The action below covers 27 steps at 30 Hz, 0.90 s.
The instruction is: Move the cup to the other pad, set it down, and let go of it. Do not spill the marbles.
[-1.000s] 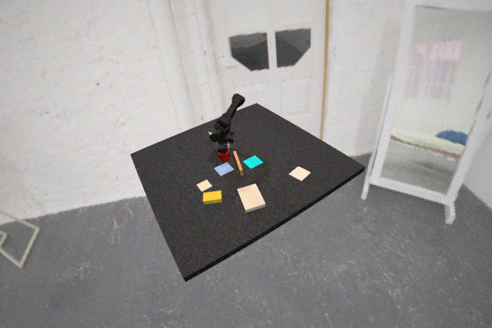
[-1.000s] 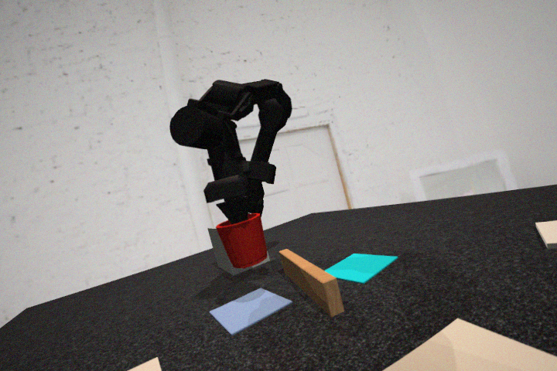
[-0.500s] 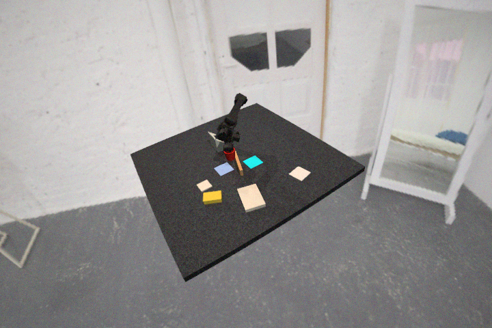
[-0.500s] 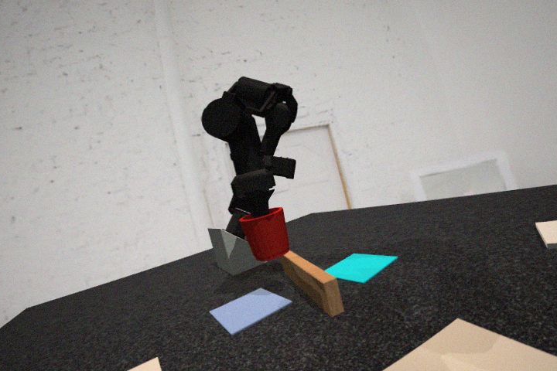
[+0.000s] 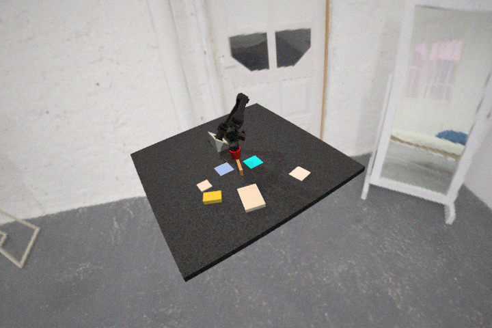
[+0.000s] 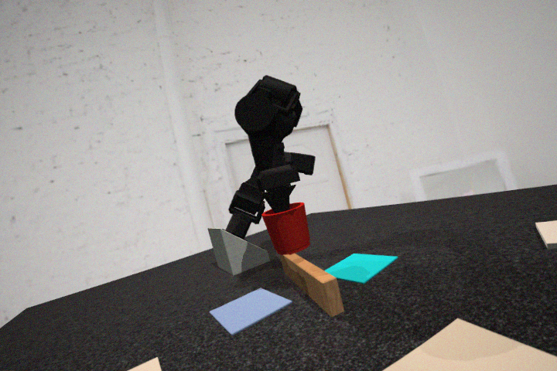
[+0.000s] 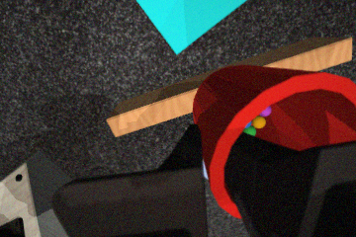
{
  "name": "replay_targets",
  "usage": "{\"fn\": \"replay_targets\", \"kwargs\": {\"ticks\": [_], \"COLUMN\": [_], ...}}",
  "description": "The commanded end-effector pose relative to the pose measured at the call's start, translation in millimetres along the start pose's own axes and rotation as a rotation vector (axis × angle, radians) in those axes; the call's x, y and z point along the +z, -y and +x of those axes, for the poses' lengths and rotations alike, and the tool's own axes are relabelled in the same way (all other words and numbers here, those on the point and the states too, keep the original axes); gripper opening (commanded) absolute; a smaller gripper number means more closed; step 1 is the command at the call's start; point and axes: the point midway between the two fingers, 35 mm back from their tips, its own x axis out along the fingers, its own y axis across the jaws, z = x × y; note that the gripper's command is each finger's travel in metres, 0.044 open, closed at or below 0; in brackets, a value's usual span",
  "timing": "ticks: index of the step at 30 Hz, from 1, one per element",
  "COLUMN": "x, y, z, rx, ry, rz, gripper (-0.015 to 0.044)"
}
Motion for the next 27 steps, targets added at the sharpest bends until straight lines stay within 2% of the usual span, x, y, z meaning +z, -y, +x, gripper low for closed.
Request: {"fn": "replay_targets", "kwargs": {"ticks": [1, 27], "x": [13.5, 79.6], "y": [-1.6, -15.5], "z": [-2.2, -3.8], "rx": [-0.009, -0.008], "ry": [0.003, 0.007], "rz": [-0.004, -0.005], "gripper": [0.0, 0.0]}}
